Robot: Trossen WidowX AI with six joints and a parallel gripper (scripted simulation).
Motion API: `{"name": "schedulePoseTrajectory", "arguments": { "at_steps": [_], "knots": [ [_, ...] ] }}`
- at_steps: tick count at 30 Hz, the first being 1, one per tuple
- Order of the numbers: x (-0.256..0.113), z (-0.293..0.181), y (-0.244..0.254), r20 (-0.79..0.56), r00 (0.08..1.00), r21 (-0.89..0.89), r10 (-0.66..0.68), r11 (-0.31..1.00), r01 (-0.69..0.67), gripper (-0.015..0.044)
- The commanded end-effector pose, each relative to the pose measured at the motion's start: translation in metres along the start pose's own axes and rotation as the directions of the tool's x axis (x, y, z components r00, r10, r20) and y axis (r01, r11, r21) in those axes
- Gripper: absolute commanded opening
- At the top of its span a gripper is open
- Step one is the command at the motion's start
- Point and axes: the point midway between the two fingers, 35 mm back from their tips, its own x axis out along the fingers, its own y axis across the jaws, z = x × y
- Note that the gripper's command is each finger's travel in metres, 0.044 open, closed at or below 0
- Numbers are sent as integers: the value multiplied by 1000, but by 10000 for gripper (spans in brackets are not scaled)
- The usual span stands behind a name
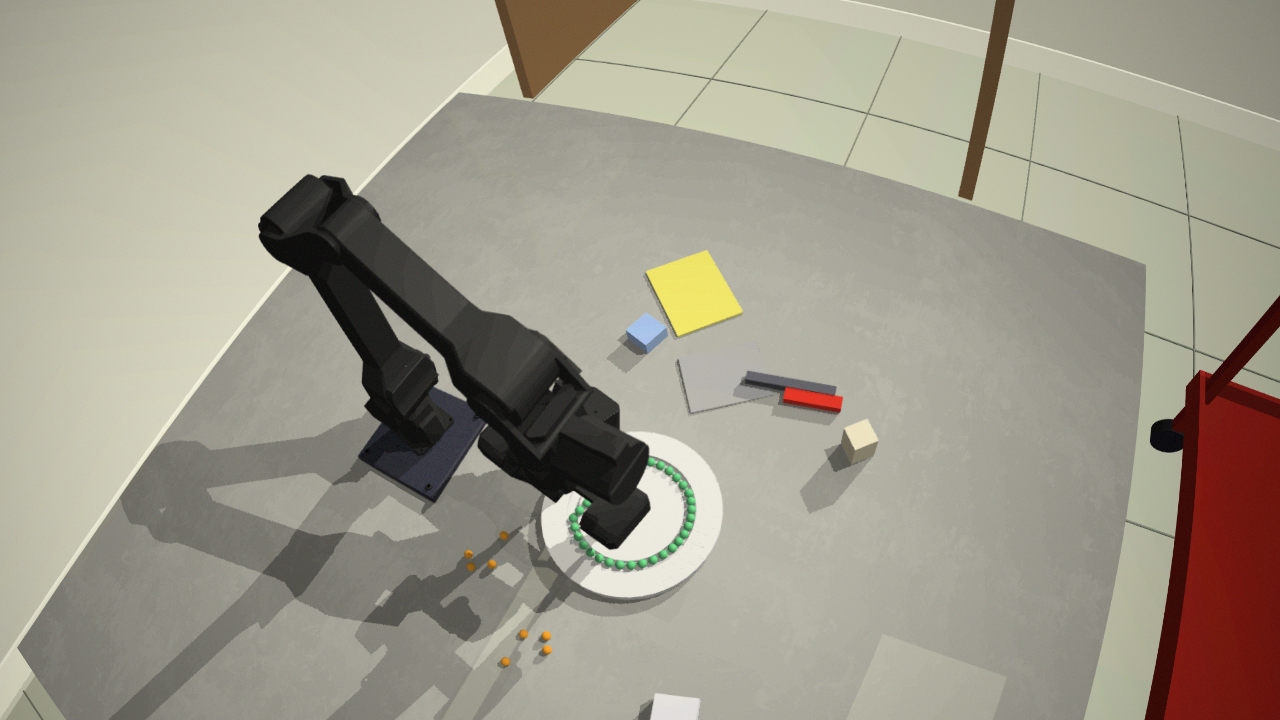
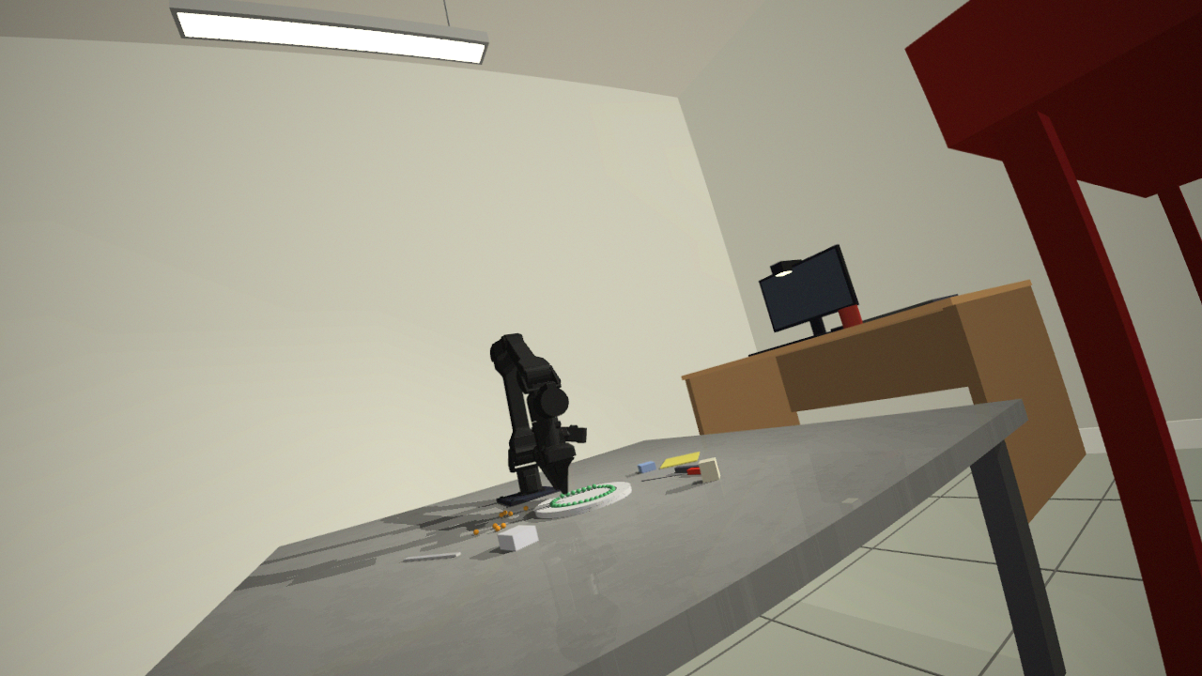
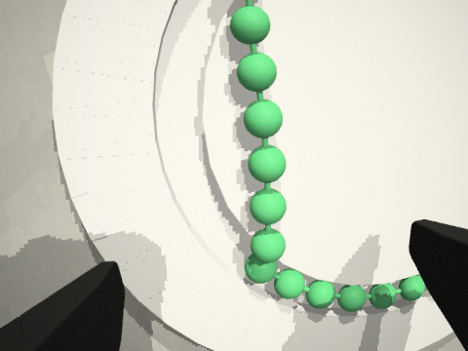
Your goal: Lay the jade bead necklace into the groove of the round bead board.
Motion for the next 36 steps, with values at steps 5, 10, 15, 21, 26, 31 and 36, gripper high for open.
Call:
{"name": "schedulePoseTrajectory", "arguments": {
  "at_steps": [5,10,15,21,26,31,36],
  "knots": [
    [-21,54,-3,4,1000,126,-2,992,1,151],
    [-28,72,-1,6,1000,167,-2,986,1,120],
    [-24,72,-1,6,1000,167,-2,986,1,120],
    [-20,72,-2,9,1000,159,-12,987,11,120],
    [-16,72,-2,9,1000,160,-11,987,10,120],
    [-8,72,-2,8,1000,162,-8,987,7,120],
    [0,72,-2,7,1000,164,-6,986,4,120]
  ]
}}
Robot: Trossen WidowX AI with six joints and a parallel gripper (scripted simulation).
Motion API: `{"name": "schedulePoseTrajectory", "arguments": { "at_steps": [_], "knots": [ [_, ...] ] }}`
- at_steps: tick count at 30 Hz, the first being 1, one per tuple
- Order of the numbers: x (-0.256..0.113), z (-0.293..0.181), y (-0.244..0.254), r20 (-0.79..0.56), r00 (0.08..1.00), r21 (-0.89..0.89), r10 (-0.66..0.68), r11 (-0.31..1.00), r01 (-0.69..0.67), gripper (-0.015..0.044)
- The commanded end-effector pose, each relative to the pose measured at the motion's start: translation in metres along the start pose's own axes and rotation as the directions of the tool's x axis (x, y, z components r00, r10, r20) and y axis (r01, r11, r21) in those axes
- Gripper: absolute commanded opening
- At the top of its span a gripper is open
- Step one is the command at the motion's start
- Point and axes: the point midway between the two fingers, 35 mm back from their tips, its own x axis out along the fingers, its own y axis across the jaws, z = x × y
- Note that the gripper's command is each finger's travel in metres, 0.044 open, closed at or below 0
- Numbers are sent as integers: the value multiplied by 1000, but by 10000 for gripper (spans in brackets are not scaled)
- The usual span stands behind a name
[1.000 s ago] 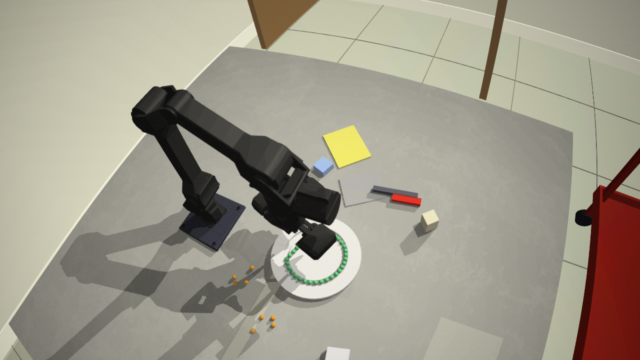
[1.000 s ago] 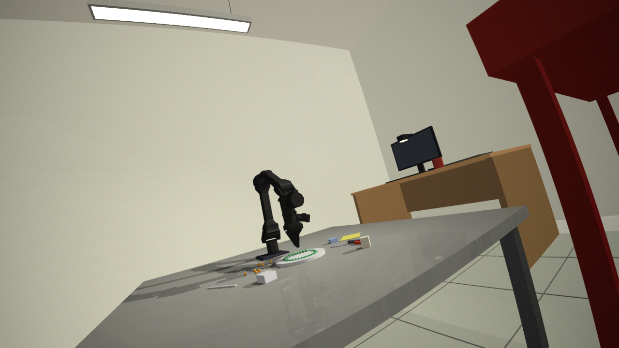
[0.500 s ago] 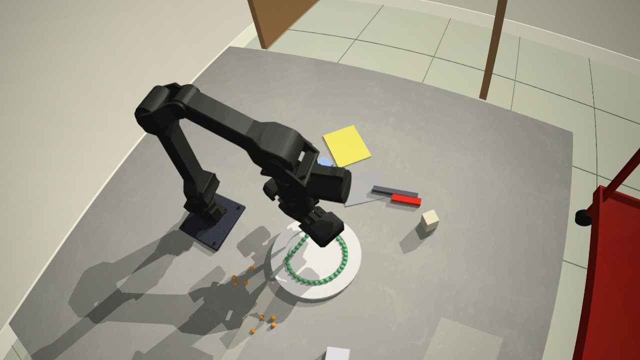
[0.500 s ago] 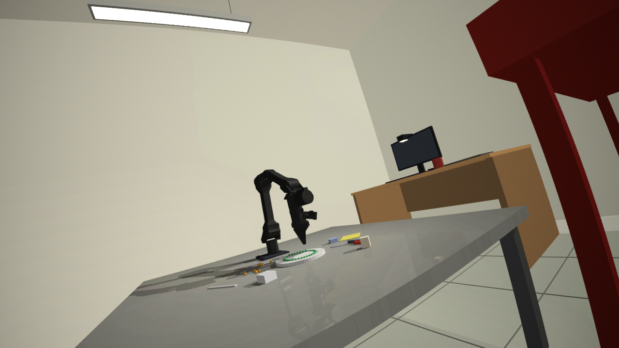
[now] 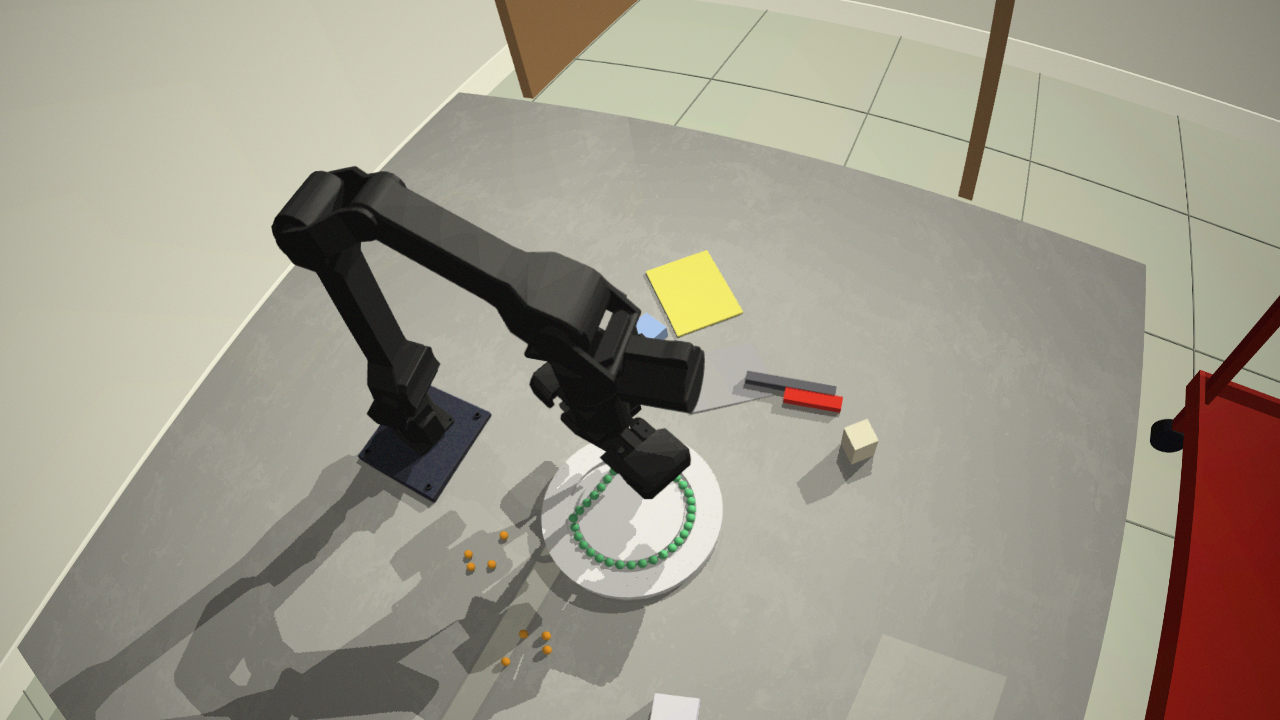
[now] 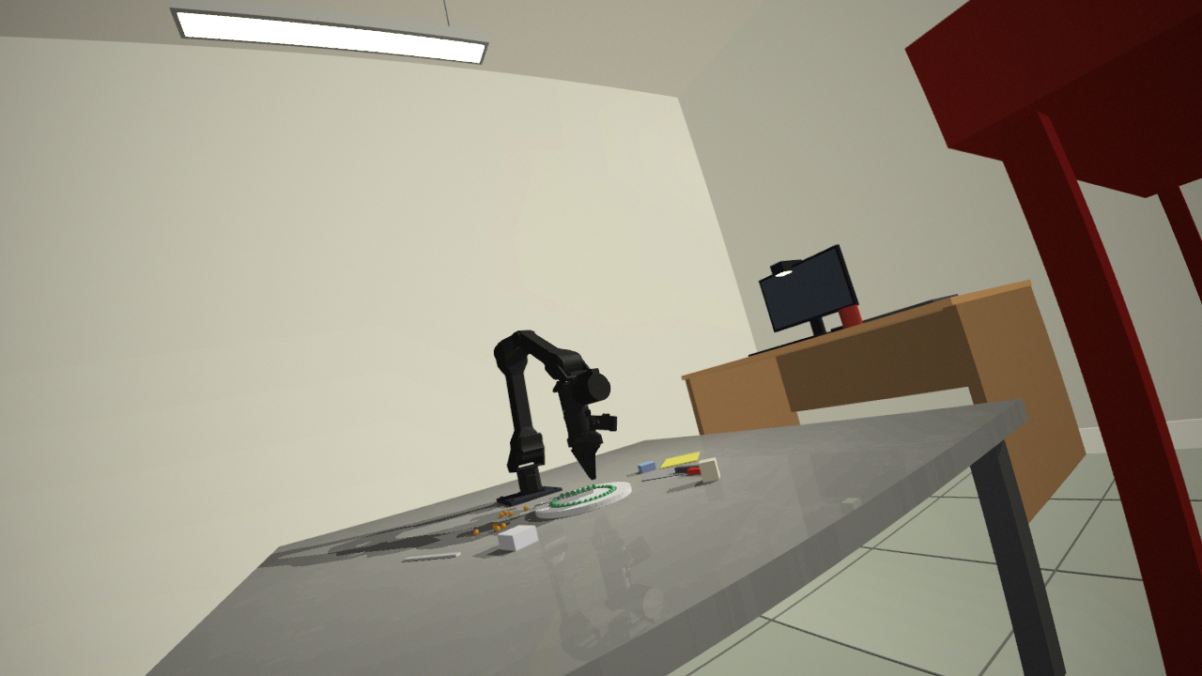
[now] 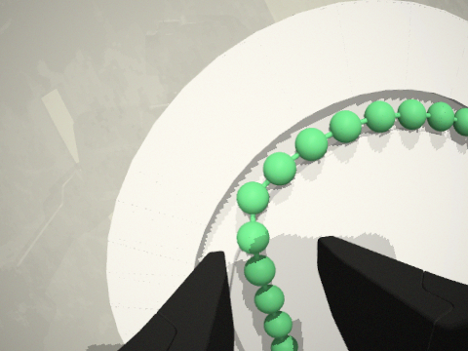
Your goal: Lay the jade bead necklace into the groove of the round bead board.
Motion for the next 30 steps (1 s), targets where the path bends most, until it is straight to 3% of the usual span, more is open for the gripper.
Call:
{"name": "schedulePoseTrajectory", "arguments": {
  "at_steps": [1,13,18,30],
  "knots": [
    [10,-1,2,-5,1000,8,10,1000,-10,120],
    [20,-1,3,-7,1000,10,13,1000,-13,120],
    [18,-1,2,-5,1000,4,9,1000,-9,0],
    [18,-1,2,-5,1000,4,9,1000,-9,0]
  ]
}}
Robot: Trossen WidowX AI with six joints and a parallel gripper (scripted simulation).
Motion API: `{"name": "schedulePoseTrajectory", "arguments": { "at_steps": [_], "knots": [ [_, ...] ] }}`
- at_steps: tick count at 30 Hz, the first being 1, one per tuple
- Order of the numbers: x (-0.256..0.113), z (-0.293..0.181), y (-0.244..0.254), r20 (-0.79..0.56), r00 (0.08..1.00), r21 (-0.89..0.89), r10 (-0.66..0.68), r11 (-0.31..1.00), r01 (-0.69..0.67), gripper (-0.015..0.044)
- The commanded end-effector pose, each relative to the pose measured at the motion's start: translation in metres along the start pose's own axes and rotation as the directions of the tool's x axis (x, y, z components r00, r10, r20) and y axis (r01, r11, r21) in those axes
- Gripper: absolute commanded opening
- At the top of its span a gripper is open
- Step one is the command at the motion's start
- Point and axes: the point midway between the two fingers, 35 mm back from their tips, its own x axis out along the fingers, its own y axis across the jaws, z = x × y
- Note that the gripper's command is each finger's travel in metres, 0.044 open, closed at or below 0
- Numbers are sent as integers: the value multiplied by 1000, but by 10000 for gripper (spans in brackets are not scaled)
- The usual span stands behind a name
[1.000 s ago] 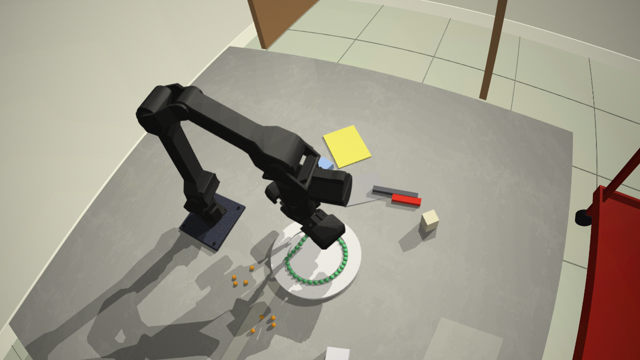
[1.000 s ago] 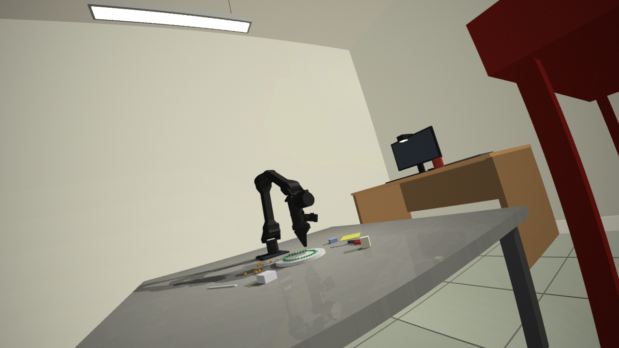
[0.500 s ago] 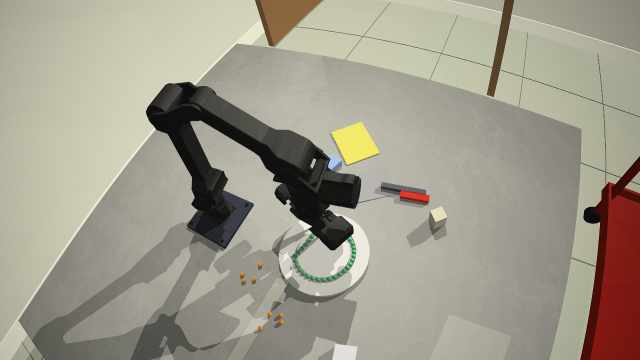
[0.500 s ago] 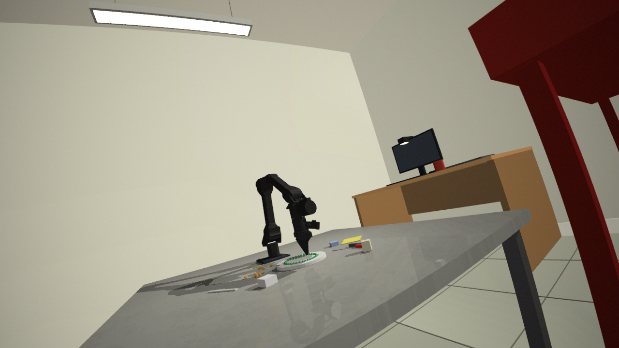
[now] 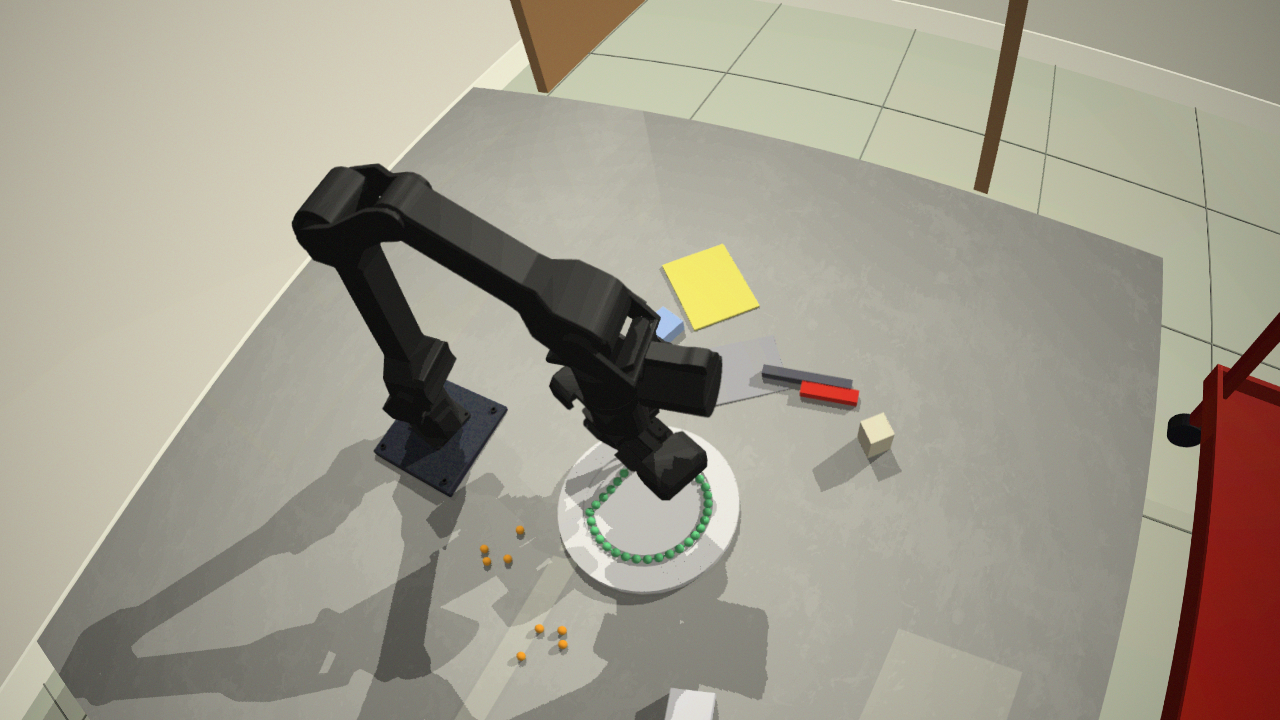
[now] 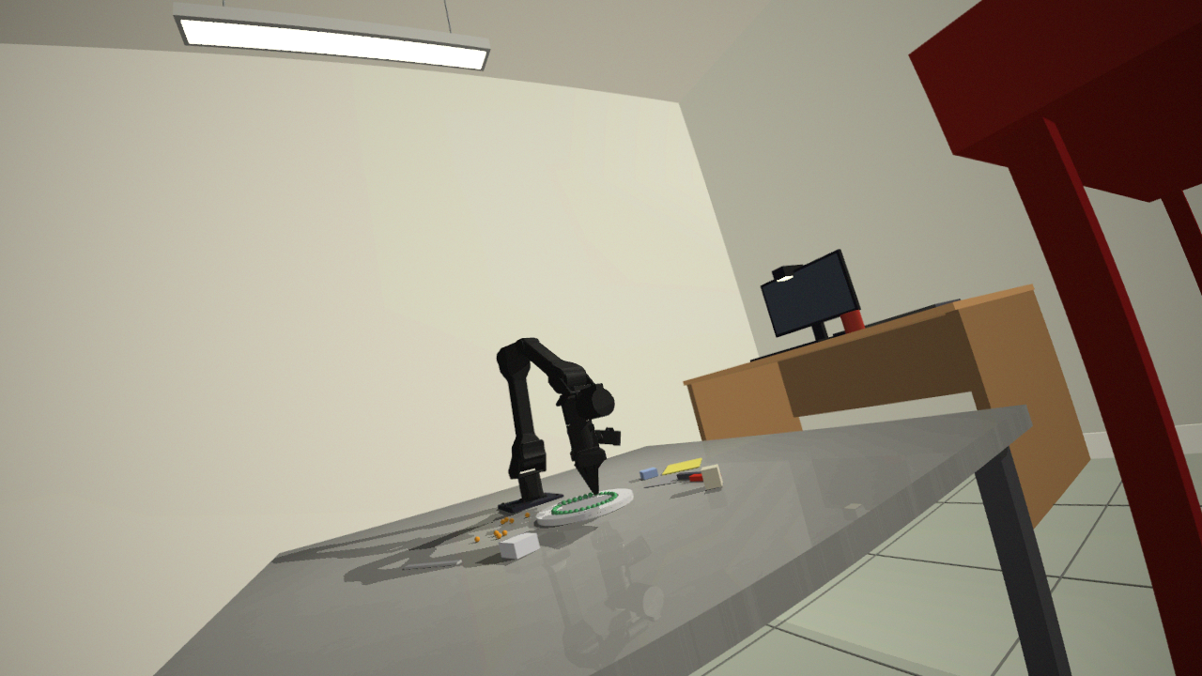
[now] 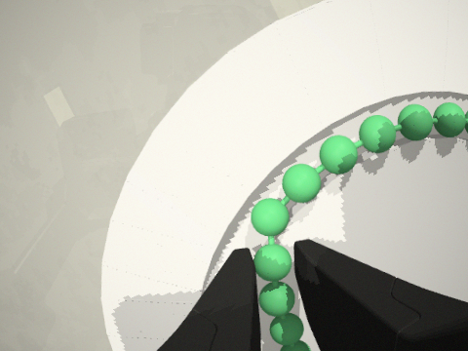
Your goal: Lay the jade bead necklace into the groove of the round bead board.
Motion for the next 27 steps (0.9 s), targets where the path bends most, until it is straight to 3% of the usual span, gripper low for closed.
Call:
{"name": "schedulePoseTrajectory", "arguments": {
  "at_steps": [1,27],
  "knots": [
    [0,0,0,0,1000,0,0,1000,0,0],
    [-6,0,1,-1,1000,7,4,1000,-4,0]
  ]
}}
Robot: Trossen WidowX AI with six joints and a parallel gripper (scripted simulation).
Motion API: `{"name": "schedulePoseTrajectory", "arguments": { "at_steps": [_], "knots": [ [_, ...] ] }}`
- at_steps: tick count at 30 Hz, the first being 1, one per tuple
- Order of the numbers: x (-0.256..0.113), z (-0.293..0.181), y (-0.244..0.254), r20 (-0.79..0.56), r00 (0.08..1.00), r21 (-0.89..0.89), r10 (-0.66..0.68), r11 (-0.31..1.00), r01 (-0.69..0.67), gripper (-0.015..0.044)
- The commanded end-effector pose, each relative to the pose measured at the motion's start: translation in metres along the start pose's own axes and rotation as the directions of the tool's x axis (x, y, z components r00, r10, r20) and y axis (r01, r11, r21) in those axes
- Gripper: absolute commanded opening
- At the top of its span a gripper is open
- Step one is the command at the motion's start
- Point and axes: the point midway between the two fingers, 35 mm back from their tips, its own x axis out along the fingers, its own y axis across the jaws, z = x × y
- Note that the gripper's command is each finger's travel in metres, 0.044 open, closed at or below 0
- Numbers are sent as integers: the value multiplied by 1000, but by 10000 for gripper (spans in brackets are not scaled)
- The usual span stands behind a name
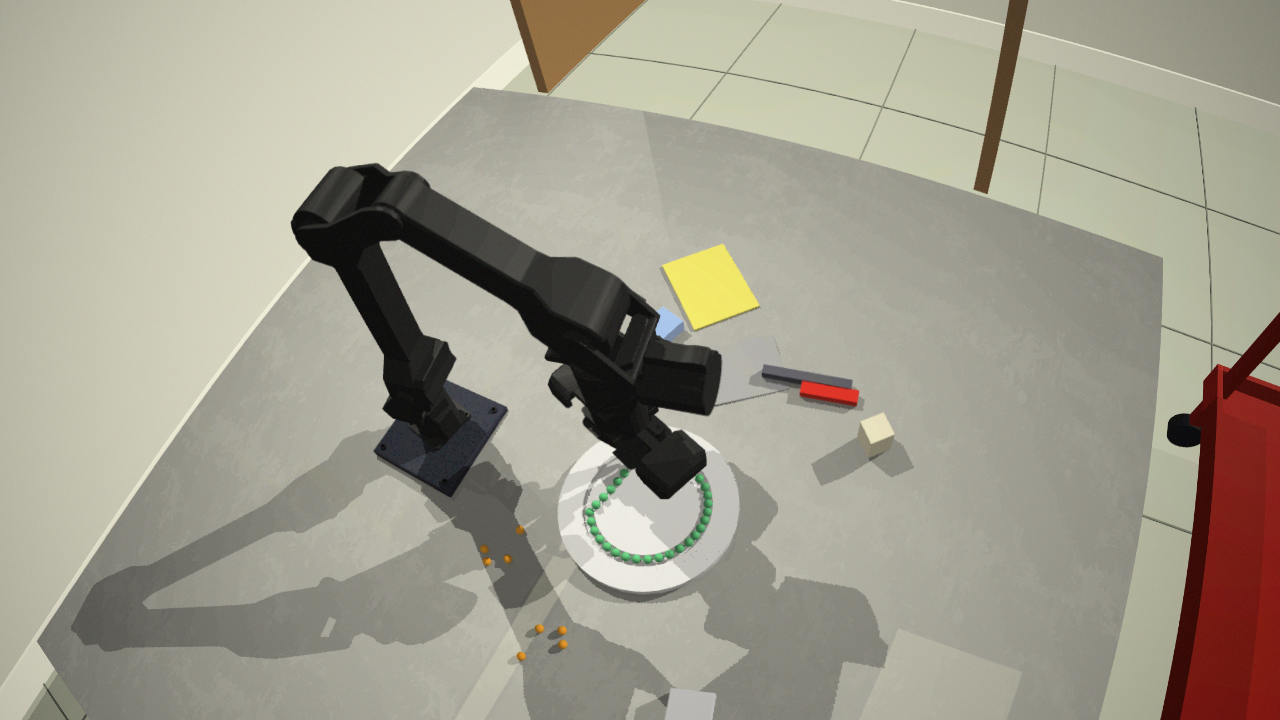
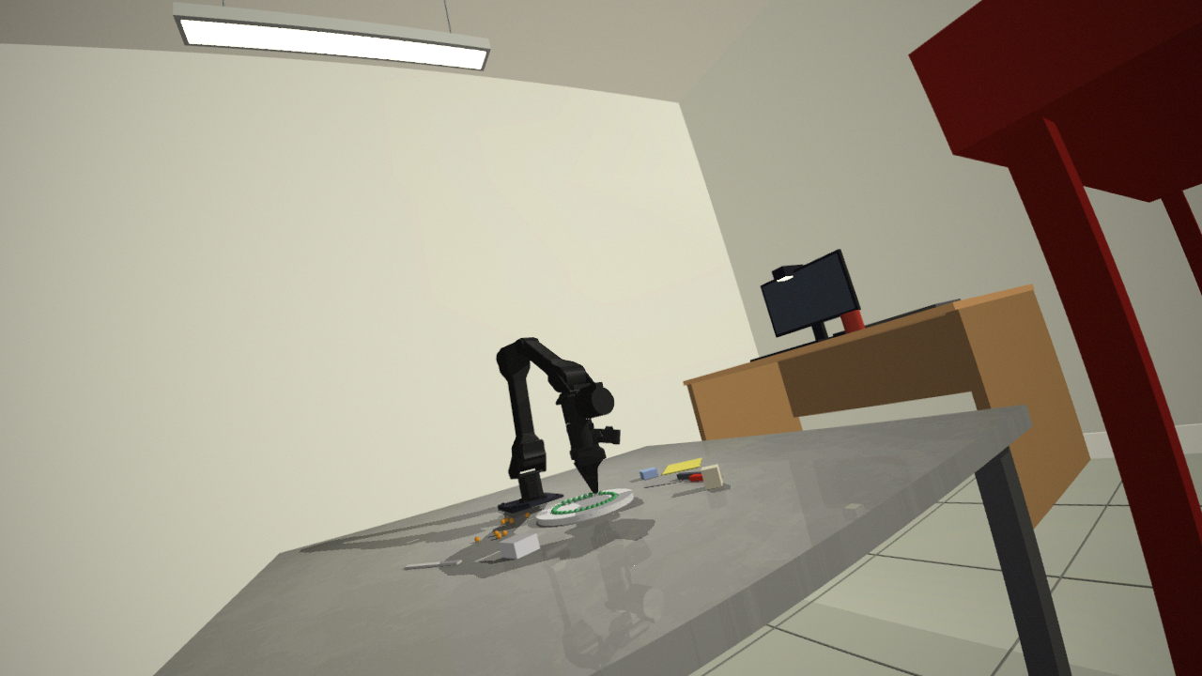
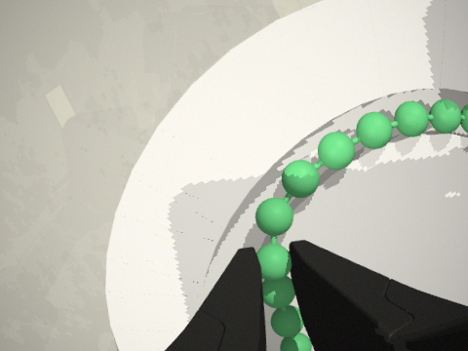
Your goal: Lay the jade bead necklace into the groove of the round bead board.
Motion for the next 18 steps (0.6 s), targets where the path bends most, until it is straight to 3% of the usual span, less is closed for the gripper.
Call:
{"name": "schedulePoseTrajectory", "arguments": {
  "at_steps": [1,18],
  "knots": [
    [-3,0,0,1,1000,6,0,1000,0,0],
    [5,2,7,1,1000,6,1,1000,-1,0]
  ]
}}
